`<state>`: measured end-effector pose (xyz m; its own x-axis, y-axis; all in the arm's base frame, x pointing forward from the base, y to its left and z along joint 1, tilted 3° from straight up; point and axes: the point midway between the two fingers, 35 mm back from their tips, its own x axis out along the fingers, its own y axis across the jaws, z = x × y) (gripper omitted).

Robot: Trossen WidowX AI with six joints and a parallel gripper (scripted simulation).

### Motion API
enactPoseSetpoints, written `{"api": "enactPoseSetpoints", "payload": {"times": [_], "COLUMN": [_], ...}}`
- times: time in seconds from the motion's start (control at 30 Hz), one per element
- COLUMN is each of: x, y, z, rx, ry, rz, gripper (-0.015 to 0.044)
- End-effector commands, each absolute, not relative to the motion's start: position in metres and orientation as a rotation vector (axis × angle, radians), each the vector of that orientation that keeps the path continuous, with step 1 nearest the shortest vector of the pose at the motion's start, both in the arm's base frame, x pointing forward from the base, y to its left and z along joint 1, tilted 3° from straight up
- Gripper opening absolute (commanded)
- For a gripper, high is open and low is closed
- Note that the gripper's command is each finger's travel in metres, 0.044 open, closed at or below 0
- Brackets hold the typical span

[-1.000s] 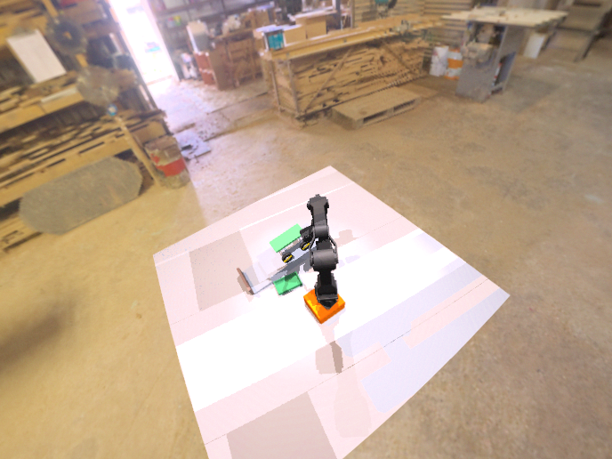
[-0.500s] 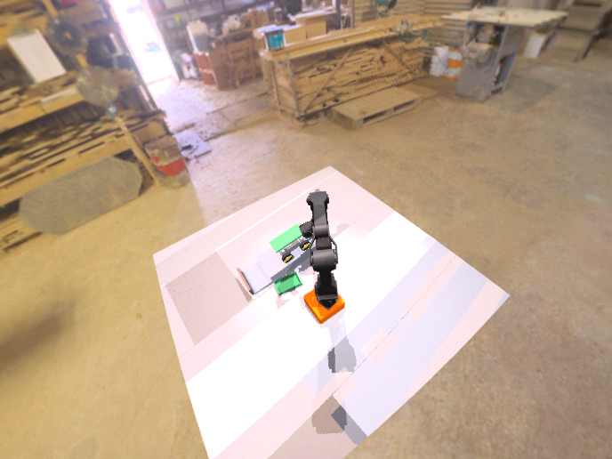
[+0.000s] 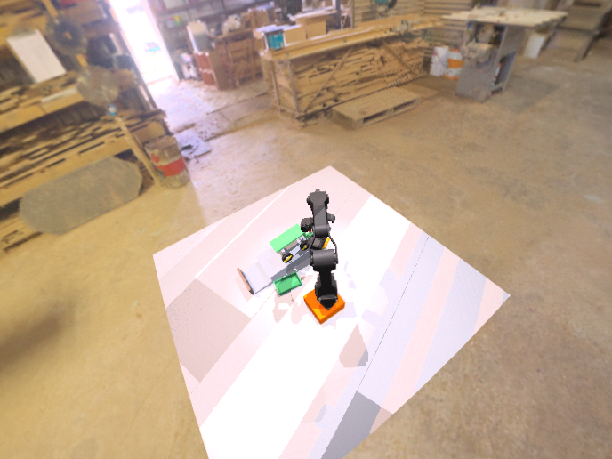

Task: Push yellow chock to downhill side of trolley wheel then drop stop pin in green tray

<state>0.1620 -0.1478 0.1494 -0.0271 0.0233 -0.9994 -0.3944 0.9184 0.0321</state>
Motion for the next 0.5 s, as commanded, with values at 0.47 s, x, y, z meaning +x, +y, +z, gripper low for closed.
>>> {"api": "enactPoseSetpoints", "payload": {"times": [0.47], "x": [0.1612], "y": [-0.1482], "z": [0.1496], "rx": [0.154], "ry": [1.596], "rz": [-0.128], "gripper": [0.0000]}}
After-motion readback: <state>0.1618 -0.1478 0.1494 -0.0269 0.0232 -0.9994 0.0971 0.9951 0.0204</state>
